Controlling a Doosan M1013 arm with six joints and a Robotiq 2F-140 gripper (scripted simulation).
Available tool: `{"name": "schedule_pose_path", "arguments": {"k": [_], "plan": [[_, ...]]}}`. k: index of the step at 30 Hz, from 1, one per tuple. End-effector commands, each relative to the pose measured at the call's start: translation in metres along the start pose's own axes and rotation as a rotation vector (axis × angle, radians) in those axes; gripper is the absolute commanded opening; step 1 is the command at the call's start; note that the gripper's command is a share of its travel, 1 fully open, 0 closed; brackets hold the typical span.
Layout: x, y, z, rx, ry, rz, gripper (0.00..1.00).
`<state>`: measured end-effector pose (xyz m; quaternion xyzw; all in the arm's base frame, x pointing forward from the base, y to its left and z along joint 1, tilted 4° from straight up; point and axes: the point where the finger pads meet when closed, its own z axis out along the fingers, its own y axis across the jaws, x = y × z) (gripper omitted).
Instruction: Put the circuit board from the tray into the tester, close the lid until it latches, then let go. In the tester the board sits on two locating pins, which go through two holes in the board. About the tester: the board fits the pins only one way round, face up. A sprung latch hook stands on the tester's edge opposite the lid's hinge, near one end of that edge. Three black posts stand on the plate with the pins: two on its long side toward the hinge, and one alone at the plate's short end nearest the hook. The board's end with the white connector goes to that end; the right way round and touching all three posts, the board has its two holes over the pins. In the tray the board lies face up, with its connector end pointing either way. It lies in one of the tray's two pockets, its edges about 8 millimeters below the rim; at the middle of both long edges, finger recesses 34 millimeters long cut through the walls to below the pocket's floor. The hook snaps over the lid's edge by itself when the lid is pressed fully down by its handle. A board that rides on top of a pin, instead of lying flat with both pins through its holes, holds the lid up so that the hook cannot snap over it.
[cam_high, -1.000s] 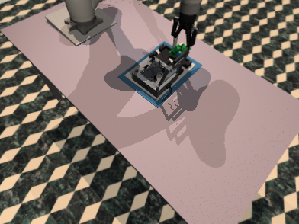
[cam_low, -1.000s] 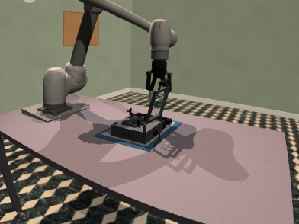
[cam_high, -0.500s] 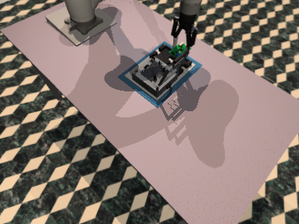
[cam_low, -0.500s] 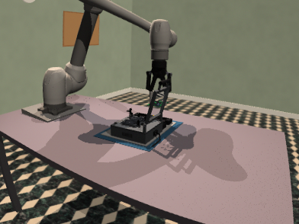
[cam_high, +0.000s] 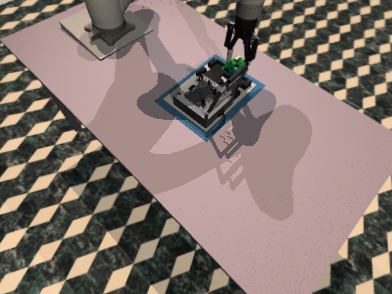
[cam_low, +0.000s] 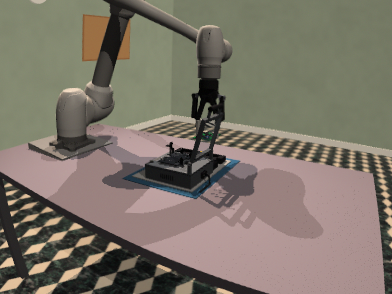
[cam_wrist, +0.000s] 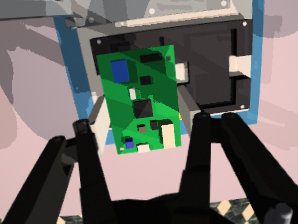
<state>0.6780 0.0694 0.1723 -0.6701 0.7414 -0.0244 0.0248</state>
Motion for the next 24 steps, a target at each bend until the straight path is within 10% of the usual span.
{"name": "schedule_pose_path", "arguments": {"k": [1, 24], "plan": [[0.001, 0.0, 0.0, 0.0, 0.0, 0.0, 0.46], [0.027, 0.007, -0.002, 0.0, 0.0, 0.0, 0.46]]}}
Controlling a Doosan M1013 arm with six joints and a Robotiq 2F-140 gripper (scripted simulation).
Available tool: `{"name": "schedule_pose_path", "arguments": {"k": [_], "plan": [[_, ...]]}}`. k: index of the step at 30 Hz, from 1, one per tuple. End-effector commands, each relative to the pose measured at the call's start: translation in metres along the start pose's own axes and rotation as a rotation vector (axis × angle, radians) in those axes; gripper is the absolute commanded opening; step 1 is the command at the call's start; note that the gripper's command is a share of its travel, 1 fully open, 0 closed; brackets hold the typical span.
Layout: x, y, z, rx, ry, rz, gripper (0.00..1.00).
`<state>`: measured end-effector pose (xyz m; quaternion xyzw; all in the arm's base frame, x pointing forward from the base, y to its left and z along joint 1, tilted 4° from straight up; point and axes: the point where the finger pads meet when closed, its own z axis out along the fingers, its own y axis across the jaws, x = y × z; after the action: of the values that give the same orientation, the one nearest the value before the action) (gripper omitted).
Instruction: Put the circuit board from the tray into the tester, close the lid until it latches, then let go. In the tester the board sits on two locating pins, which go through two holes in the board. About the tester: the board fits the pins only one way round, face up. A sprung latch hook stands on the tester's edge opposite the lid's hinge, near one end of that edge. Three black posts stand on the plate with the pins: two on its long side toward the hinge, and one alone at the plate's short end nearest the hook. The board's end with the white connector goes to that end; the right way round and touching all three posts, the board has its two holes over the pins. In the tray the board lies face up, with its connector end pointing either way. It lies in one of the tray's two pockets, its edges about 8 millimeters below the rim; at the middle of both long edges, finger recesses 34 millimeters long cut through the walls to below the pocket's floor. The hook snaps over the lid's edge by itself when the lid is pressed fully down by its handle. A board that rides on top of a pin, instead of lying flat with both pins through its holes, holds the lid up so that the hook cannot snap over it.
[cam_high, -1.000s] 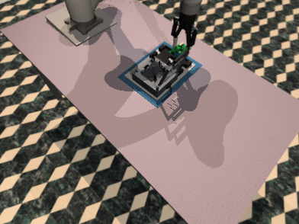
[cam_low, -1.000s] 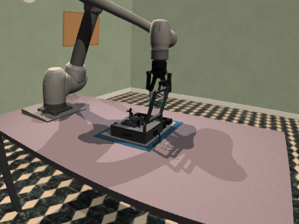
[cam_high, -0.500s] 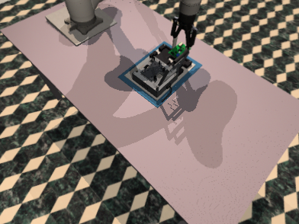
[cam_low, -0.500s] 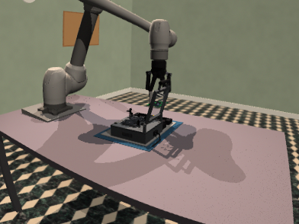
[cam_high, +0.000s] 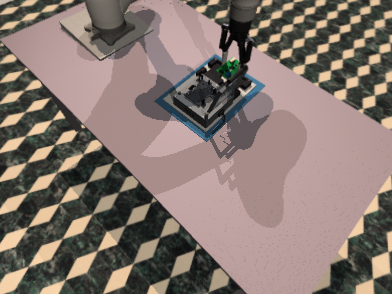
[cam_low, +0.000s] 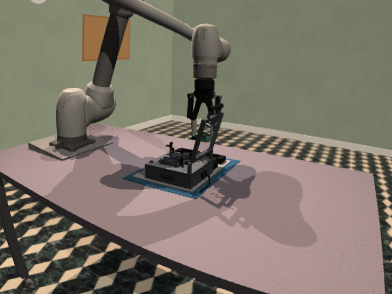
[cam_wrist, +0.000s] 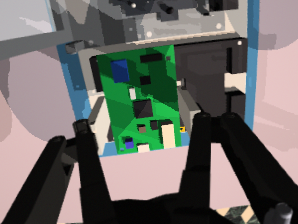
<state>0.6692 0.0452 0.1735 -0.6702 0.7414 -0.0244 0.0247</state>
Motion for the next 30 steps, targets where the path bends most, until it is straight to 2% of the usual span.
{"name": "schedule_pose_path", "arguments": {"k": [1, 30], "plan": [[0.005, 0.001, 0.0, 0.0, 0.0, 0.0, 0.46], [0.094, 0.023, -0.007, 0.0, 0.0, 0.0, 0.46]]}}
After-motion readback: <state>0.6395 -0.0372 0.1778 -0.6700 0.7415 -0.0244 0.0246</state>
